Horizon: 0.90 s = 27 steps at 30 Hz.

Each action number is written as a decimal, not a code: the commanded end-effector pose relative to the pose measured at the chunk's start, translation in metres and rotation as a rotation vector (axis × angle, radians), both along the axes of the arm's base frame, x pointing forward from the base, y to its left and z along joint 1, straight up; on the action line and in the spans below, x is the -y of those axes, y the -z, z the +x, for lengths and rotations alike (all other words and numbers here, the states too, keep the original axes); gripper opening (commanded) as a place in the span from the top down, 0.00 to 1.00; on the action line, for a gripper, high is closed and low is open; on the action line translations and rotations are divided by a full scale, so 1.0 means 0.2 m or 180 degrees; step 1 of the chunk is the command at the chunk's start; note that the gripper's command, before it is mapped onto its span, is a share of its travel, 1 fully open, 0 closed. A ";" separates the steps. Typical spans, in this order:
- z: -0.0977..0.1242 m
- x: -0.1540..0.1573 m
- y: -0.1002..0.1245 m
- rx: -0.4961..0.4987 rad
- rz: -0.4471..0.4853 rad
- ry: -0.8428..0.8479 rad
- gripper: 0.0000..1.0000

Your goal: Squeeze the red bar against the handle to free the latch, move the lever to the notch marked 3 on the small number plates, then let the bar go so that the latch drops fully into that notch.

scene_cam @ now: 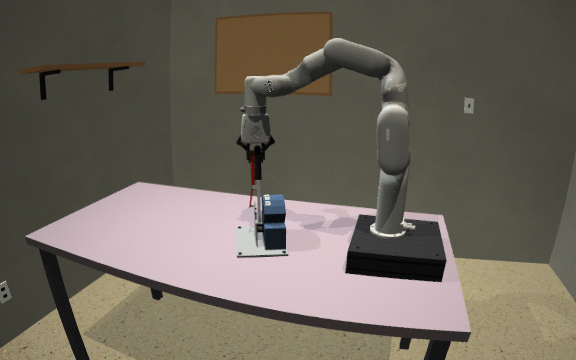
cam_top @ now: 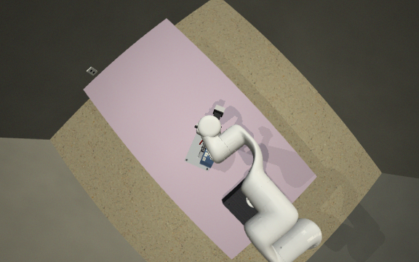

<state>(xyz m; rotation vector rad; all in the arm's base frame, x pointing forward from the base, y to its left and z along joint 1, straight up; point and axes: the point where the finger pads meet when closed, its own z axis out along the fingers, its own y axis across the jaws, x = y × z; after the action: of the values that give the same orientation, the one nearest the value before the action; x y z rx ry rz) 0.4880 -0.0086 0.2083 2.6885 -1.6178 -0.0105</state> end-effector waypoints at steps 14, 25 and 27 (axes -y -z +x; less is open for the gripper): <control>-0.07 -0.15 -0.06 0.0014 0.0000 -0.0001 1.00; -0.12 -0.24 -0.08 0.0014 0.0000 -0.0001 1.00; -0.13 -0.25 -0.08 0.0014 0.0000 -0.0001 1.00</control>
<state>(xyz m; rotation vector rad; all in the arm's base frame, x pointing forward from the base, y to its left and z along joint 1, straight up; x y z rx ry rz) 0.4641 0.0362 0.2209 2.6882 -1.6167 -0.0124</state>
